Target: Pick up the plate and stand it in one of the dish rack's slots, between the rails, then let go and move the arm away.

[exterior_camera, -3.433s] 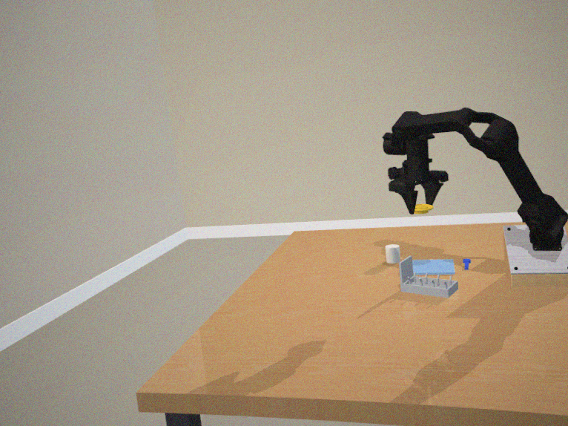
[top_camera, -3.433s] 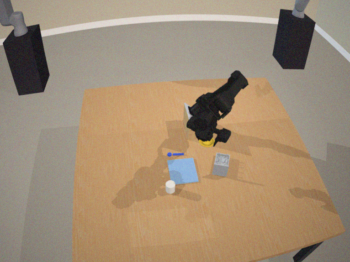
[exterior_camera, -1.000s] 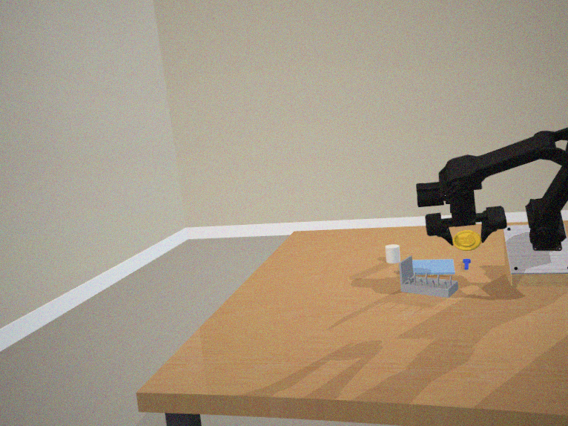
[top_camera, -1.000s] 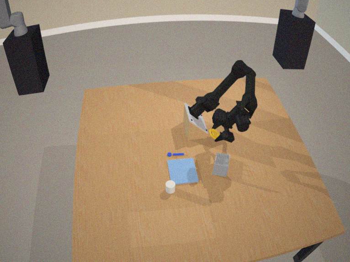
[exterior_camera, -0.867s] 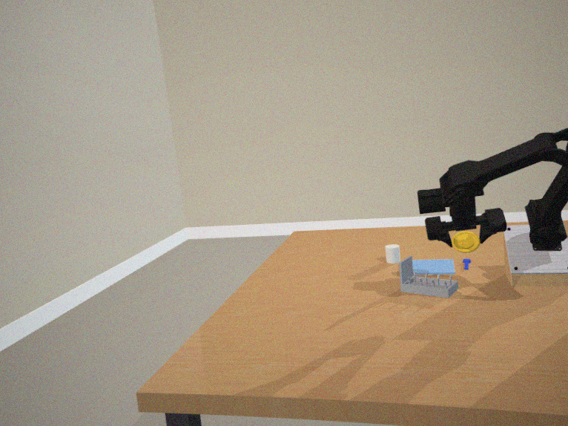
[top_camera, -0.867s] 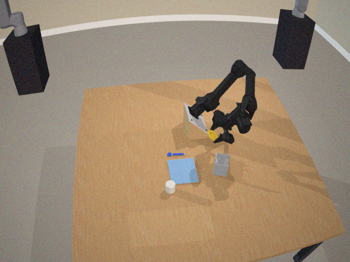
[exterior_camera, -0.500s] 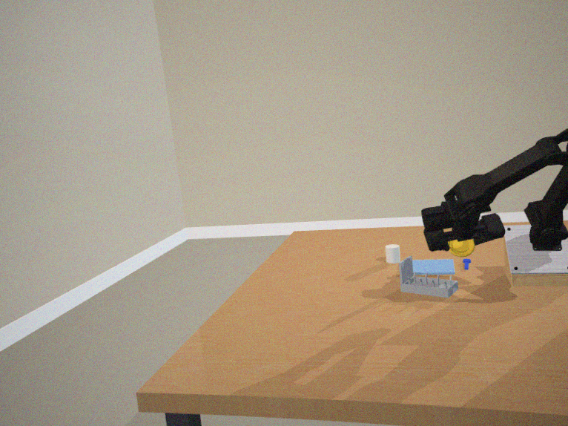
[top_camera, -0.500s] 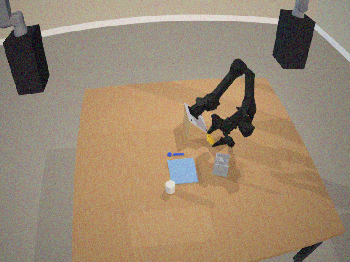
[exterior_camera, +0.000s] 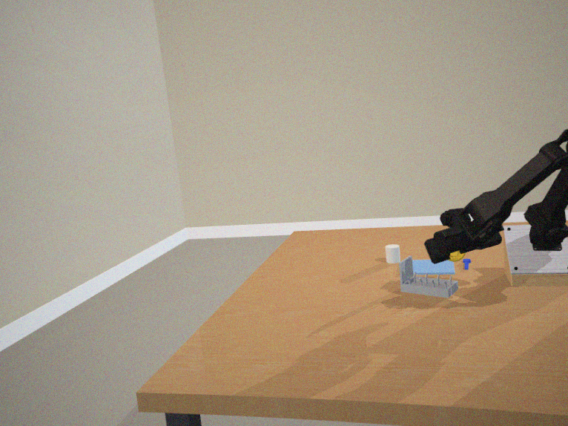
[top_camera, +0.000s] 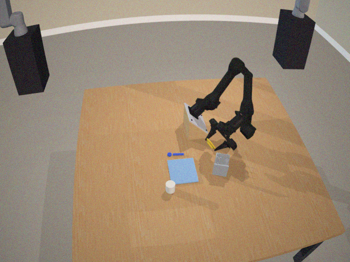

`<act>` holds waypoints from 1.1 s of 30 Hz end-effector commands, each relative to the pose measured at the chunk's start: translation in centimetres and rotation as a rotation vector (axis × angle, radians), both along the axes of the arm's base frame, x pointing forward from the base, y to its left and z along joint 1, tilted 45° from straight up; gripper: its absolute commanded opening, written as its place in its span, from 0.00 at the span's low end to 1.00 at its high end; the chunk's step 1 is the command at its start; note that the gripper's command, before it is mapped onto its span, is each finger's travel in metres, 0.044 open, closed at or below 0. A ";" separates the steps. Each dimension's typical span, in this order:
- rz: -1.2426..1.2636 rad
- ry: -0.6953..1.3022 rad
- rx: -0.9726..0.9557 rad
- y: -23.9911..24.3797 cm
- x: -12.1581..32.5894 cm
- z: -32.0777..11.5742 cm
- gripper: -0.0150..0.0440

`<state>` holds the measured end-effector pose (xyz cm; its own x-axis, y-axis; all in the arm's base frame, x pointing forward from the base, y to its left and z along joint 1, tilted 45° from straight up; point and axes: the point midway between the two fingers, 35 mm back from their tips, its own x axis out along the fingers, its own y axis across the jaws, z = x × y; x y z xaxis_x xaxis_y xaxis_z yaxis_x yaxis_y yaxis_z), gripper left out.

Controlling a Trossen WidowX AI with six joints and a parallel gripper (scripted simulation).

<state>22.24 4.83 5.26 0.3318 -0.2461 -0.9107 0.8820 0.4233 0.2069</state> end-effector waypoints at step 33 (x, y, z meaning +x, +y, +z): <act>0.198 -0.708 -0.229 4.5 -0.4 2.7 0.25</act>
